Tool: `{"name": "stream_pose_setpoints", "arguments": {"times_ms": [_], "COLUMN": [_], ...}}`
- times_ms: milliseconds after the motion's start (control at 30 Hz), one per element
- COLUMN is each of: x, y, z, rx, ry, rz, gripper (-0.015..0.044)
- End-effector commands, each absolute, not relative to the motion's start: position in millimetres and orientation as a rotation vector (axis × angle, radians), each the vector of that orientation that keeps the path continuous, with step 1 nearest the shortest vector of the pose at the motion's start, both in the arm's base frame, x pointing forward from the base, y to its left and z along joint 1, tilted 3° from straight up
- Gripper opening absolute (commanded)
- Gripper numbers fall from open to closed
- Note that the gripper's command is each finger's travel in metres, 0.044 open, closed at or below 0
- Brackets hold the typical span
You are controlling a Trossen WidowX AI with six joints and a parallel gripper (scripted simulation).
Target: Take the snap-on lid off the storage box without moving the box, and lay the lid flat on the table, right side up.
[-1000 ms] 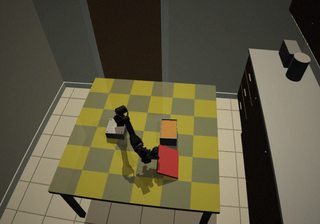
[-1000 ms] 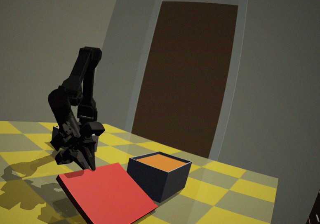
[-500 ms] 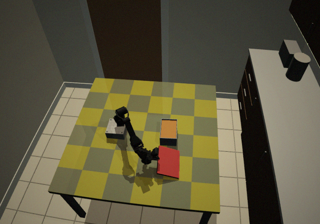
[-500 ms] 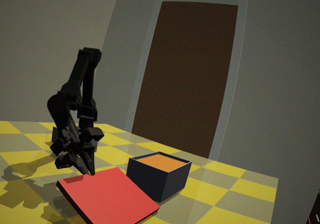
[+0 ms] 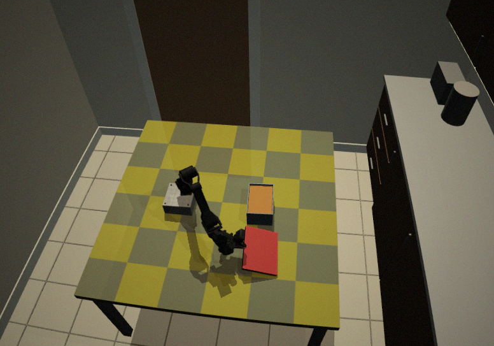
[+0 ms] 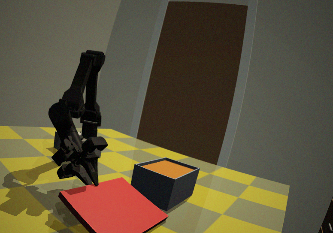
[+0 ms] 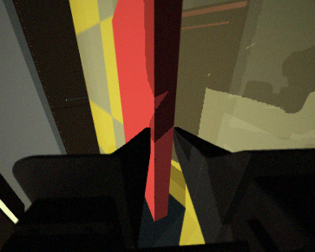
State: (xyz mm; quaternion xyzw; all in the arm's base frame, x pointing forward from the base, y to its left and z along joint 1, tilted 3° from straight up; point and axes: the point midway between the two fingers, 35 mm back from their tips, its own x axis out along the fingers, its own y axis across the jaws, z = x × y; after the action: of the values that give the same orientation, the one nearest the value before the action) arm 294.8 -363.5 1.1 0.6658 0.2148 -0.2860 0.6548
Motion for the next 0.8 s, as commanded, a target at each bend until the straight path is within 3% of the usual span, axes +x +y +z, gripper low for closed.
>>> {"name": "stream_pose_setpoints", "arguments": {"times_ms": [0, 167, 233, 433, 767], "x": [295, 295, 295, 284, 264], "y": [-364, -364, -364, -363, -361], "z": [3, 3, 3, 2, 2], "rx": [1.508, 1.508, 1.508, 1.508, 1.507], "ry": [0.489, 0.489, 0.489, 0.490, 0.491], "rz": [-0.654, -0.654, -0.654, -0.655, -0.656], "gripper": [0.0131, 0.0263, 0.0275, 0.0433, 0.0440]}}
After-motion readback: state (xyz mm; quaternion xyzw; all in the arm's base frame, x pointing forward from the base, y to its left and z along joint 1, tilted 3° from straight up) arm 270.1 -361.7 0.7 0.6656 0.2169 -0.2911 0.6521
